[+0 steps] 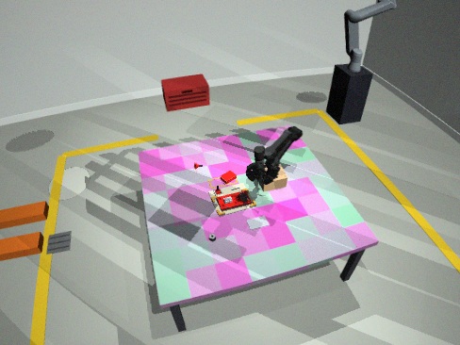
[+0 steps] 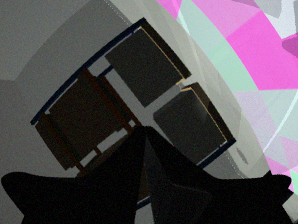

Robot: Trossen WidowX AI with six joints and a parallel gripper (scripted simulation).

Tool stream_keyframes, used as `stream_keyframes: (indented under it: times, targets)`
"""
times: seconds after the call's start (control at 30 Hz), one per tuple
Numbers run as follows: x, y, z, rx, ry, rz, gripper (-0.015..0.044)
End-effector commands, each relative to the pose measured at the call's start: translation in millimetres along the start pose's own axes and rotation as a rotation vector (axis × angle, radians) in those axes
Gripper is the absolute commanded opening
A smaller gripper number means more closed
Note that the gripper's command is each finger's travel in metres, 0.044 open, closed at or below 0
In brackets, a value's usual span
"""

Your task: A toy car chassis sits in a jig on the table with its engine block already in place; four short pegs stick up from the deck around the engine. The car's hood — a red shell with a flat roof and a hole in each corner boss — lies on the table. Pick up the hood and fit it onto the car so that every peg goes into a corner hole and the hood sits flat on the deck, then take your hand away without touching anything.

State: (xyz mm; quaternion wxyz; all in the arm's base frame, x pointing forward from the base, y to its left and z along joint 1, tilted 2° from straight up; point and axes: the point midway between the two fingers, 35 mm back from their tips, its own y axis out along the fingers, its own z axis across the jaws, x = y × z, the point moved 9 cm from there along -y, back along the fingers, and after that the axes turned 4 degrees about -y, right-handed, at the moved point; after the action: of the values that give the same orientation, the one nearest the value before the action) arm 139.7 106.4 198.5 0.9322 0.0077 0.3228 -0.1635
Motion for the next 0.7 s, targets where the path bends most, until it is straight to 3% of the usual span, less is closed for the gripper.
stream_keyframes:
  times: [0.0, 0.17, 0.33, 0.5, 0.67]
  targets:
    - [1.2, 0.0, 0.9, 0.001, -0.010, -0.010, 0.0026]
    - [33.5, -4.1, 22.6, -0.029, -0.266, -0.259, 0.0158]
    - [72.2, -17.0, 41.3, -0.182, -0.513, -0.514, 0.0289]
    - [92.8, -28.5, 49.5, -0.311, -0.637, -0.617, 0.0420]
    - [125.2, -53.8, 59.0, -0.578, -0.817, -0.710, 0.0440]
